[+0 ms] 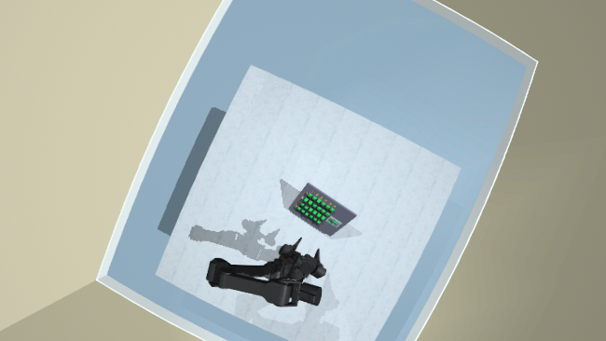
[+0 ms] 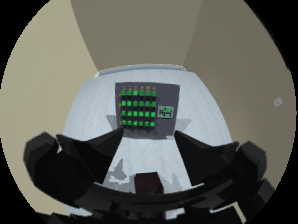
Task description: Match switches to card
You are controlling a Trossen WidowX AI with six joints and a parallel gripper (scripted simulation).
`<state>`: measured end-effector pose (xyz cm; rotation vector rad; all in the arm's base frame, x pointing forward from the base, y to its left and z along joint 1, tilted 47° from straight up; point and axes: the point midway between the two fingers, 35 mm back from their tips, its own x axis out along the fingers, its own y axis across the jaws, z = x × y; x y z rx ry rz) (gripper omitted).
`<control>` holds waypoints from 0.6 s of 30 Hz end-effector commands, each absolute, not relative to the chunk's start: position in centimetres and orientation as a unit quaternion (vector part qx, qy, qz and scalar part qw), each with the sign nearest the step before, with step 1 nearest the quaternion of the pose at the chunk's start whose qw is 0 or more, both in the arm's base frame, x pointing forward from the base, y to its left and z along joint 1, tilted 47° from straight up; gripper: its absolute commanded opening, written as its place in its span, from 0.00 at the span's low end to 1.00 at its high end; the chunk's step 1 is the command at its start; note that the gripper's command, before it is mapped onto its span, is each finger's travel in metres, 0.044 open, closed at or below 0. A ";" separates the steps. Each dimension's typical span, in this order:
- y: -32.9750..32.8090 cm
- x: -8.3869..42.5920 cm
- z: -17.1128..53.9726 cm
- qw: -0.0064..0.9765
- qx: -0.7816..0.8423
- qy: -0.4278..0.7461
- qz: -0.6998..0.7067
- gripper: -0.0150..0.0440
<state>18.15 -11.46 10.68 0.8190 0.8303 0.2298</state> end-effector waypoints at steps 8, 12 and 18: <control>-10.1 23.5 6.2 0.825 0.367 0.414 0.116 0.58; -9.1 26.1 5.0 0.827 0.374 0.403 0.114 0.40; -9.0 26.4 4.8 0.827 0.375 0.403 0.114 0.25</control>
